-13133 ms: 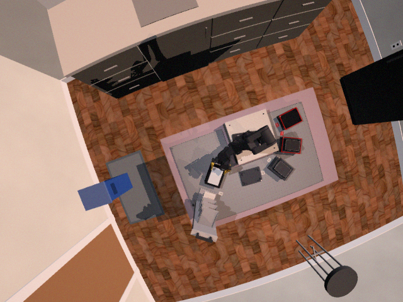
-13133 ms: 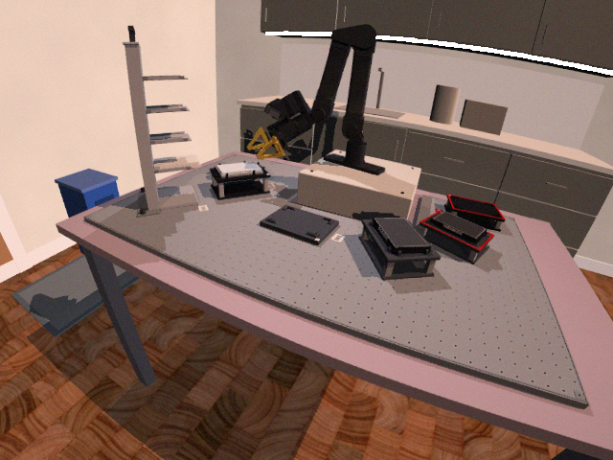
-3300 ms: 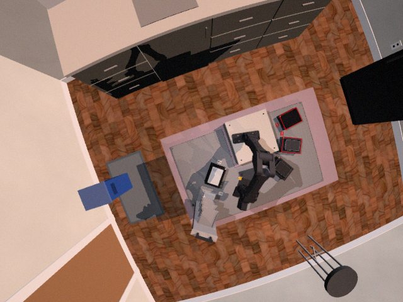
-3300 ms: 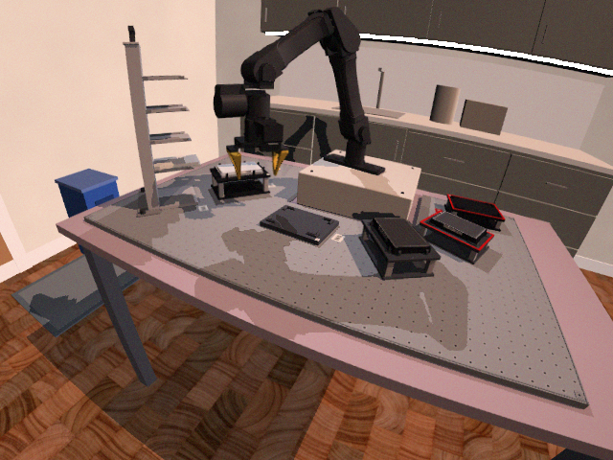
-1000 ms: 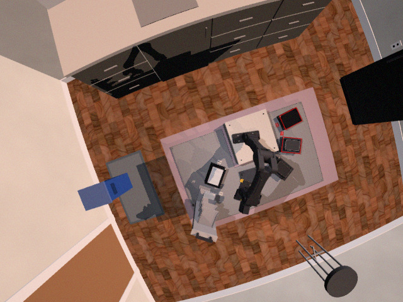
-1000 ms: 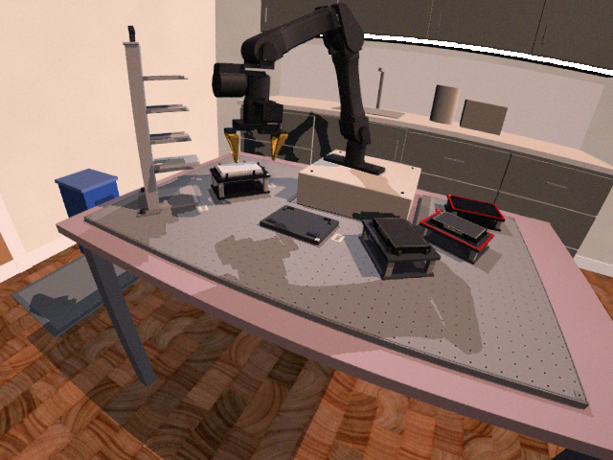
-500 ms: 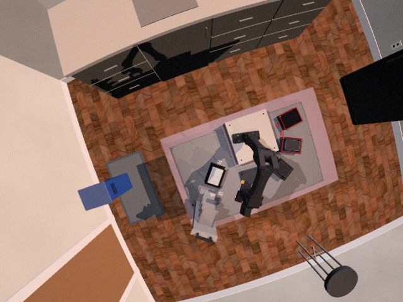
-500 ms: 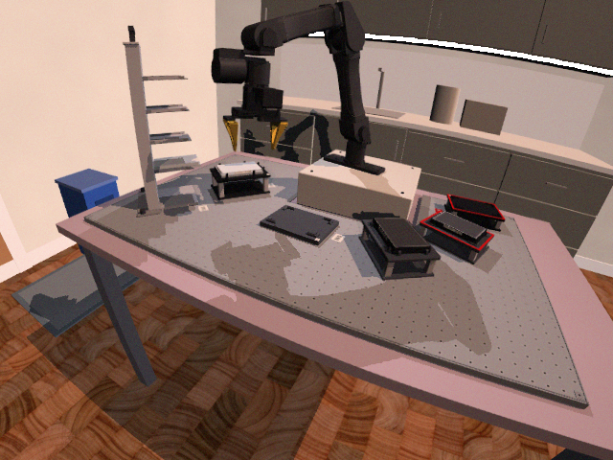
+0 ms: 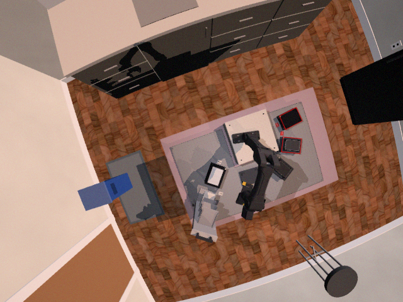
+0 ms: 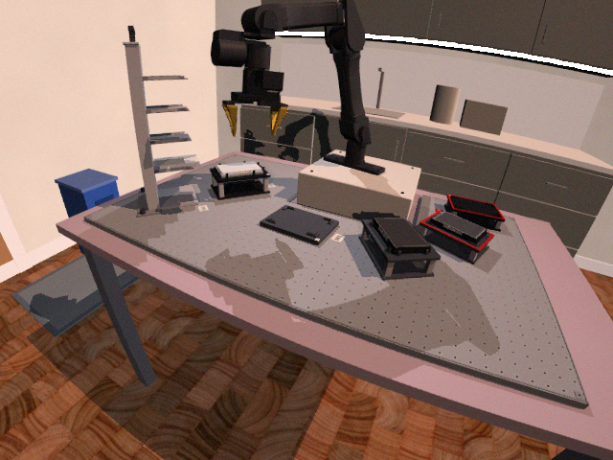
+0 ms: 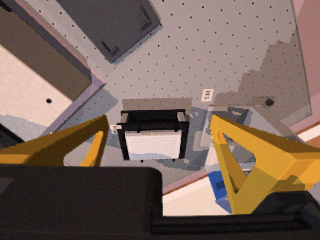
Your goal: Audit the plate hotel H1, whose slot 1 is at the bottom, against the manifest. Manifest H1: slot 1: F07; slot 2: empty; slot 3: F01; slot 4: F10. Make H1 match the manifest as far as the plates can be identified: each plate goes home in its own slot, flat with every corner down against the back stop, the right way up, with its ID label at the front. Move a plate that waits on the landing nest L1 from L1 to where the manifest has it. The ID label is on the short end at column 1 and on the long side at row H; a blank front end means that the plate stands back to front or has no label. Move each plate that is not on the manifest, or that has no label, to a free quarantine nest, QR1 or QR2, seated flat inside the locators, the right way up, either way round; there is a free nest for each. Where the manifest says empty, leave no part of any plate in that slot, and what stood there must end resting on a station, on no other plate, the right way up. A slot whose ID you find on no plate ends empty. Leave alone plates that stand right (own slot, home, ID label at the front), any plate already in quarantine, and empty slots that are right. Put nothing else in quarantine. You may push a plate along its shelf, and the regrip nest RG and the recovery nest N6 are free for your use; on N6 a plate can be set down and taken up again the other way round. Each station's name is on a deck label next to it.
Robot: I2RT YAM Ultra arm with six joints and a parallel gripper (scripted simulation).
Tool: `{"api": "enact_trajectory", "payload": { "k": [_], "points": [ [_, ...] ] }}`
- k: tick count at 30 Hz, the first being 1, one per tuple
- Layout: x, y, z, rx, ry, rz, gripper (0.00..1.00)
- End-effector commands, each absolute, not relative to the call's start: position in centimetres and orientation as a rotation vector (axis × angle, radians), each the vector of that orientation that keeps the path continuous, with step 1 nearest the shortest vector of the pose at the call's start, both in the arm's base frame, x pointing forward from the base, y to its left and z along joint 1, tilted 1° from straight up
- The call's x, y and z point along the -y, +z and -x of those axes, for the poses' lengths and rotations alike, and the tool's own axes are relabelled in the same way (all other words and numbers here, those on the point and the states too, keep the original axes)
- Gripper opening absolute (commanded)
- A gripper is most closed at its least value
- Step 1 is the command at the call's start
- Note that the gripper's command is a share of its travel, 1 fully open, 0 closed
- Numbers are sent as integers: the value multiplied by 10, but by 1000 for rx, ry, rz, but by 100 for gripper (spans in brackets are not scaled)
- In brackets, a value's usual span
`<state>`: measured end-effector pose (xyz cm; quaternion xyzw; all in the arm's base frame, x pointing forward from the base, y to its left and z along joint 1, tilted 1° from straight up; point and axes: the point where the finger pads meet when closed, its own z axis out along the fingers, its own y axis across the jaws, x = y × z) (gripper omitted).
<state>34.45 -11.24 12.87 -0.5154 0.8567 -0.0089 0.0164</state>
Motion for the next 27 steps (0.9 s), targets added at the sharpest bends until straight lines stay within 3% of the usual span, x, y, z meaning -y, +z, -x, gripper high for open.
{"api": "enact_trajectory", "payload": {
  "k": [1,18,27],
  "points": [
    [110,139,-337,-2676,2,1613,100],
    [110,164,-336,-2676,2,1613,100],
    [131,164,-326,-2799,3,1390,100]
  ]
}}
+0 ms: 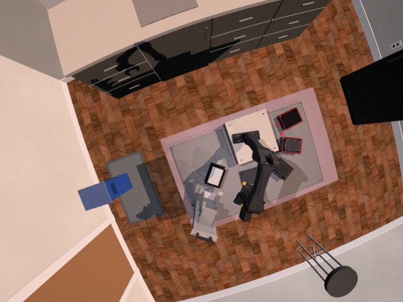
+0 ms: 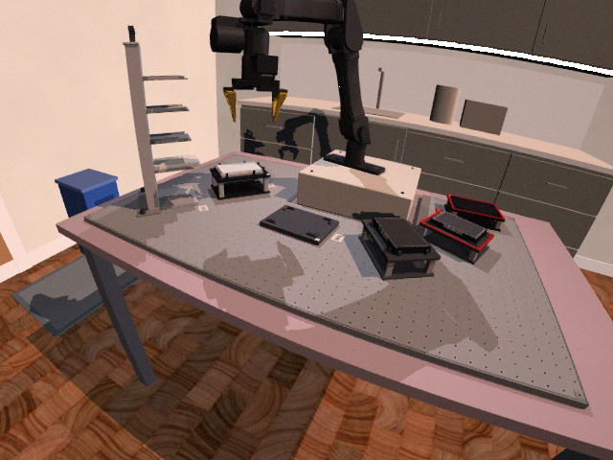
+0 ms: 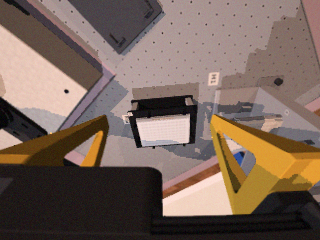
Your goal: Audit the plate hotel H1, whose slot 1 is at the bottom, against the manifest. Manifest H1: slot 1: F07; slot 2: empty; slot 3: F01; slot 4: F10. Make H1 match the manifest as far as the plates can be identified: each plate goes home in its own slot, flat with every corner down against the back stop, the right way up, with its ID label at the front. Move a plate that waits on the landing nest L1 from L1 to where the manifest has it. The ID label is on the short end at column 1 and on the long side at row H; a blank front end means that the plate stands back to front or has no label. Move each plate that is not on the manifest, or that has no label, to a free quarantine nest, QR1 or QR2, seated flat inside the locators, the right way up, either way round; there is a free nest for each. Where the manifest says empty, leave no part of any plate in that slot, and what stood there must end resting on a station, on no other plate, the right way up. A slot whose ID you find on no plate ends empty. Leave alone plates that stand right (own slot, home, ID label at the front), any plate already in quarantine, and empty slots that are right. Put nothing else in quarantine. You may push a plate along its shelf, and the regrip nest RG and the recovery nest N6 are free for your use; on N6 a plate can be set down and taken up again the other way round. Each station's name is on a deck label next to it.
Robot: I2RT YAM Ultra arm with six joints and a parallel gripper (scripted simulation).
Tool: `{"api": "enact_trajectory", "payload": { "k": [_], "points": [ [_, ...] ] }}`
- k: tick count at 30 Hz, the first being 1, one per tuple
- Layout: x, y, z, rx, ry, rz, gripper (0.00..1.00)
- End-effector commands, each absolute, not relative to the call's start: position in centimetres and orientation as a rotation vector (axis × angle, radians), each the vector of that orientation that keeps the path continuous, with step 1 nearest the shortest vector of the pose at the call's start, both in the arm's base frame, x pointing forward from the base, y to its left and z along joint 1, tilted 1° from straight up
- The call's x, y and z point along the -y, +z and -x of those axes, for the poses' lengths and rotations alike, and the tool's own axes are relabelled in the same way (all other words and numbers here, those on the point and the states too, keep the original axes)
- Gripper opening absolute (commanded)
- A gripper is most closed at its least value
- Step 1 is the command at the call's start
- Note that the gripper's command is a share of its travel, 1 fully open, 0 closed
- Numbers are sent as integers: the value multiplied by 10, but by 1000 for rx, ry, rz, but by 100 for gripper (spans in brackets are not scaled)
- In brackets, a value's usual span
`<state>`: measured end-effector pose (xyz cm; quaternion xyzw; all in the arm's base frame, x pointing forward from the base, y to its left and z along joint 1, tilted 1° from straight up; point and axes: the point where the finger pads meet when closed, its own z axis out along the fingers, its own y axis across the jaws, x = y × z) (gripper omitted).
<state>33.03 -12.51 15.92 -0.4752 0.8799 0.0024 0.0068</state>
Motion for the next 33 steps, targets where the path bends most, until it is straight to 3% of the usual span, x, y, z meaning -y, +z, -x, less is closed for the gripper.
{"api": "enact_trajectory", "payload": {
  "k": [1,33],
  "points": [
    [134,164,-324,-2815,3,1357,100],
    [217,162,-281,-3105,7,382,100]
  ]
}}
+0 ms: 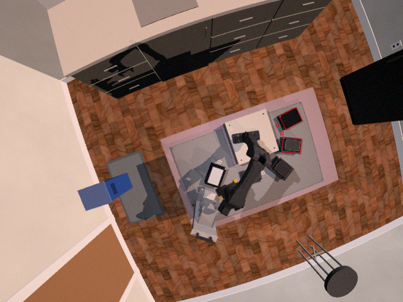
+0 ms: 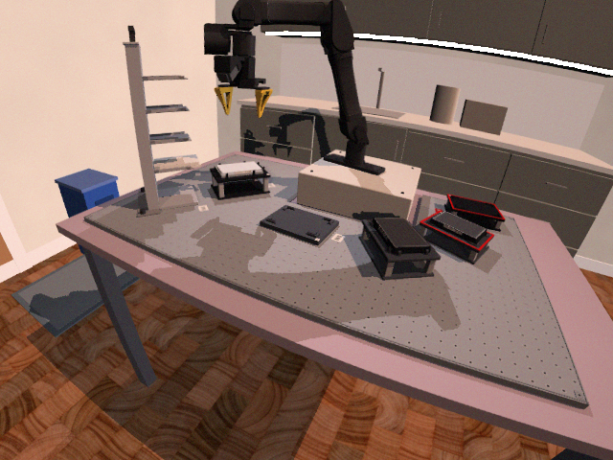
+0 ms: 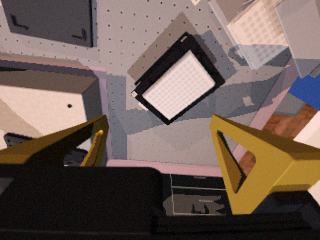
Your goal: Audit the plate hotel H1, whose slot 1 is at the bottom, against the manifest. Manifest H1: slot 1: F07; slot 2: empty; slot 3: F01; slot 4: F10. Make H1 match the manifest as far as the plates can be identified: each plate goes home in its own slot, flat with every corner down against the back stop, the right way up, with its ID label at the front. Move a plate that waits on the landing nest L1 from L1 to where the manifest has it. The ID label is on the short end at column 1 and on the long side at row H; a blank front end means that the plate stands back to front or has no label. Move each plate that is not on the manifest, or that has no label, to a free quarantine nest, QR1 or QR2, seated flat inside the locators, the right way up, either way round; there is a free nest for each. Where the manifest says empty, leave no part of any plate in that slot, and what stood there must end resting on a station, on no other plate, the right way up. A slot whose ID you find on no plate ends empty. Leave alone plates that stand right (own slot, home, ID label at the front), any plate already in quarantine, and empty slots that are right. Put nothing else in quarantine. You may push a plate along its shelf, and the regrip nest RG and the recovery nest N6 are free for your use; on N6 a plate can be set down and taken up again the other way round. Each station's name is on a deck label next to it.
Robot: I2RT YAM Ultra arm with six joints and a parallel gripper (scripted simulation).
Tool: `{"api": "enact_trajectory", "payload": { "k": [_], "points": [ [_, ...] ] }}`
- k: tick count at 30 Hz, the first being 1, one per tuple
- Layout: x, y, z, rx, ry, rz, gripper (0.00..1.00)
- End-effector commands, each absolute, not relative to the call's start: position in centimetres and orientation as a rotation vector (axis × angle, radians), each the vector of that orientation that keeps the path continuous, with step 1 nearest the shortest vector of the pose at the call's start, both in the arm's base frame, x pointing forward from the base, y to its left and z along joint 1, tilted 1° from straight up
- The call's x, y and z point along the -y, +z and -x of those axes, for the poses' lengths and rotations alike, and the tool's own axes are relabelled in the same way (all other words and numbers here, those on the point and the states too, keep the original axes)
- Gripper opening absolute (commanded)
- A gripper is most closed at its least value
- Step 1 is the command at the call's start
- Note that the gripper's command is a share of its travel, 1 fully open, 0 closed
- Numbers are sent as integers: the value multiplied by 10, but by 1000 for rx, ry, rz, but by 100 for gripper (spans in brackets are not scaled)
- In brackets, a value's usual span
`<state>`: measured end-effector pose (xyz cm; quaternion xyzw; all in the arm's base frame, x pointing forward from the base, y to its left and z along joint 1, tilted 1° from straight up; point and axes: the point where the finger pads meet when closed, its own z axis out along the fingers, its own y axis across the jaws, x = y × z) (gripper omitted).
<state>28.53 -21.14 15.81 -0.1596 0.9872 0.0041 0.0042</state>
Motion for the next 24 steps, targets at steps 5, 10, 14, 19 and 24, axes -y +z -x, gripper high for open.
{"api": "enact_trajectory", "payload": {
  "k": [5,10,14,19,24],
  "points": [
    [232,162,-273,-3123,8,200,100],
    [247,162,-265,-3130,8,18,100],
    [252,162,-262,-3130,8,-55,100],
    [264,162,-256,-3122,9,-237,100],
    [264,162,-256,-3103,10,-419,100]
  ]
}}
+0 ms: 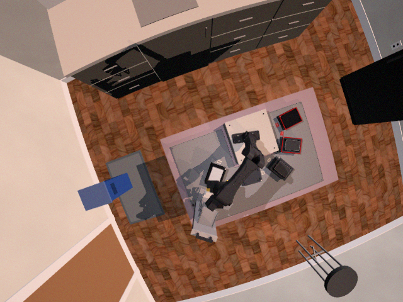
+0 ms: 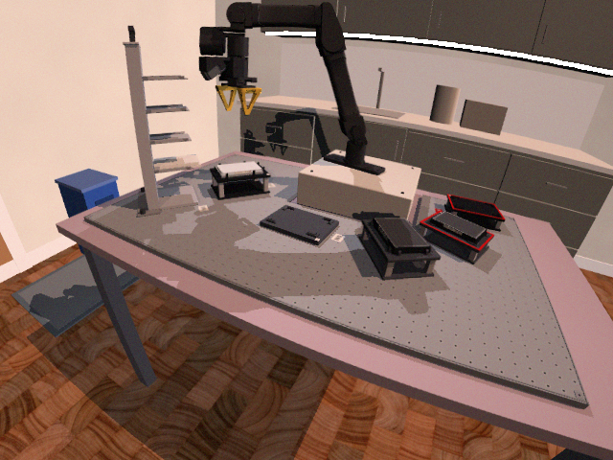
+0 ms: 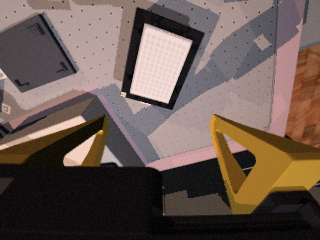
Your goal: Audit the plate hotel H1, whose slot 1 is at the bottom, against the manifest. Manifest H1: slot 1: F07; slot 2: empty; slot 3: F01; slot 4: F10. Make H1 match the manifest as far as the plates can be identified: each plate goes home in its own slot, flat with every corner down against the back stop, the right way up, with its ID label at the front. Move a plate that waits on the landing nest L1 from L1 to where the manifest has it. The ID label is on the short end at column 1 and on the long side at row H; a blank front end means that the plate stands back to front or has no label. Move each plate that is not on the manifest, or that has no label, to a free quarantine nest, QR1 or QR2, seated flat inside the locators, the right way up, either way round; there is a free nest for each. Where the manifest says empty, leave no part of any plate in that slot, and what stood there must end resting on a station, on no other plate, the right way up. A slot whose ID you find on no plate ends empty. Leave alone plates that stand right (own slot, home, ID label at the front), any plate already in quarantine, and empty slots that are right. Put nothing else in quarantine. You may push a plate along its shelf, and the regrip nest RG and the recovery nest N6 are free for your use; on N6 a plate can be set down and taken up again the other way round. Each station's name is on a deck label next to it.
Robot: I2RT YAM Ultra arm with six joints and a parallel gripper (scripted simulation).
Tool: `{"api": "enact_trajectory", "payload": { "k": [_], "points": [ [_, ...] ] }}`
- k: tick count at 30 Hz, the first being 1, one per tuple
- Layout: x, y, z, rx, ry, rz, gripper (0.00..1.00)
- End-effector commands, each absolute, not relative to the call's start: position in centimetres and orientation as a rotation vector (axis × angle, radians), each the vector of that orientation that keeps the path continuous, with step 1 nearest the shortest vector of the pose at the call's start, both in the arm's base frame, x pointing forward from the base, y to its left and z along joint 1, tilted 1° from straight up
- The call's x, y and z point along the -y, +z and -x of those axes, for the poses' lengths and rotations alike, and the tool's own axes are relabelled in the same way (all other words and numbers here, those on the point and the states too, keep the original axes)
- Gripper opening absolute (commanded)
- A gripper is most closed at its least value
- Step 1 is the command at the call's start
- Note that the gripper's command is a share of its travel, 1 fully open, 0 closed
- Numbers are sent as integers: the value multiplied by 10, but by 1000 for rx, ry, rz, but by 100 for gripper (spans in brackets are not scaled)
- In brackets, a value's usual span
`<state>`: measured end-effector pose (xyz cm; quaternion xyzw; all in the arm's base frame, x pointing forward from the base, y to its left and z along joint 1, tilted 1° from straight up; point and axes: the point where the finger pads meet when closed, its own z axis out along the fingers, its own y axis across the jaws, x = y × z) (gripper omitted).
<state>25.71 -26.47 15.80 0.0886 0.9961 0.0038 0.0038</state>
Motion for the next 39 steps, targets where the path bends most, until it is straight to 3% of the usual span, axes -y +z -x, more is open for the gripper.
{"api": "enact_trajectory", "payload": {
  "k": [1,12,39],
  "points": [
    [264,162,-256,-3098,10,-455,100],
    [264,162,-256,-3040,11,-753,100],
    [263,85,-257,-3040,11,-753,100]
  ]
}}
